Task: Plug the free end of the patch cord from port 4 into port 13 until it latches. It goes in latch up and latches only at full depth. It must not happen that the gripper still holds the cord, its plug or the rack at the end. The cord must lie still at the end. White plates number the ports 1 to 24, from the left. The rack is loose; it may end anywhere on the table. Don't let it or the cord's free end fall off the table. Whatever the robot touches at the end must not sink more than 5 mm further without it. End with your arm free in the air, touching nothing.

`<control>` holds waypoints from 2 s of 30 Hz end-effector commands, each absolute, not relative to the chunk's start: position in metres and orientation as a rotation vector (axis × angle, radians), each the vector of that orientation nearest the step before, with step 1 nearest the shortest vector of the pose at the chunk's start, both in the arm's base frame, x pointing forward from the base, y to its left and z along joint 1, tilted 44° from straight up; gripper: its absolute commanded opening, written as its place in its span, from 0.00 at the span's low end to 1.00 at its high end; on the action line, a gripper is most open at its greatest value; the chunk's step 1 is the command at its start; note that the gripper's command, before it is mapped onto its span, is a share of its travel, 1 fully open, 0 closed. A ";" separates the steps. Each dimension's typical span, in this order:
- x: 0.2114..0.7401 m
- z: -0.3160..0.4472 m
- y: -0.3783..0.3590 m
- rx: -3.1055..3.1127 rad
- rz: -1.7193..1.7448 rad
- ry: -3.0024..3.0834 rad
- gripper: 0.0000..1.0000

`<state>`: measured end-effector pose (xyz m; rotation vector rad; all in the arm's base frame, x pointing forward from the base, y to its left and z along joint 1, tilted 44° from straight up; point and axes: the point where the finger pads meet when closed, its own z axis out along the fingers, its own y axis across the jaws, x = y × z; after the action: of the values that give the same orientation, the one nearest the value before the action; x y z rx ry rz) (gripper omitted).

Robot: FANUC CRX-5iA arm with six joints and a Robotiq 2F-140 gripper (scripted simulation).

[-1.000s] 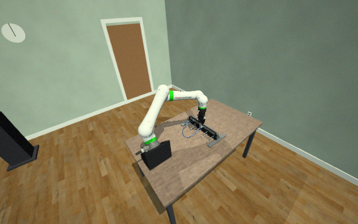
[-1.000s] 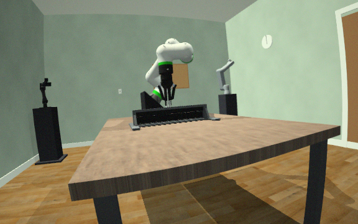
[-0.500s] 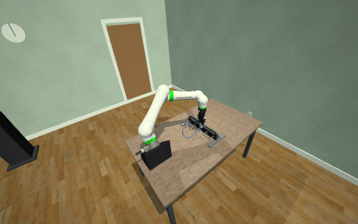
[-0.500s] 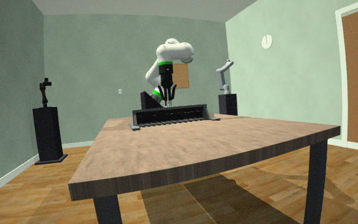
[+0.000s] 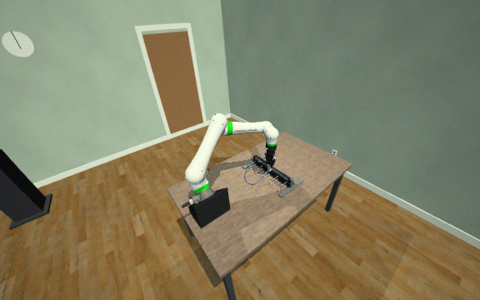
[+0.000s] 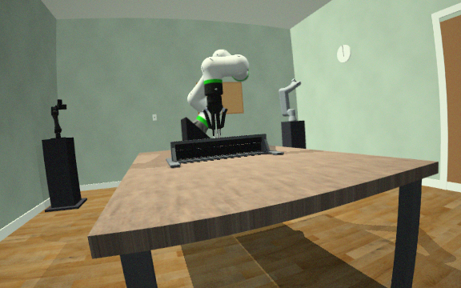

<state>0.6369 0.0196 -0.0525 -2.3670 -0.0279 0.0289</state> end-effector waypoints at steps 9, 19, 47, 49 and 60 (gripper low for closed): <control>0.637 -0.052 0.019 -2.367 0.026 -0.027 0.00; 0.637 -0.052 0.019 -2.367 0.026 -0.027 0.00; 0.637 -0.052 0.019 -2.367 0.026 -0.027 0.22; 0.637 -0.052 0.019 -2.367 0.026 -0.027 0.22; 0.637 -0.052 0.019 -2.367 0.026 -0.027 0.22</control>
<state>0.6367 0.0195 -0.0524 -2.3672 -0.0276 0.0269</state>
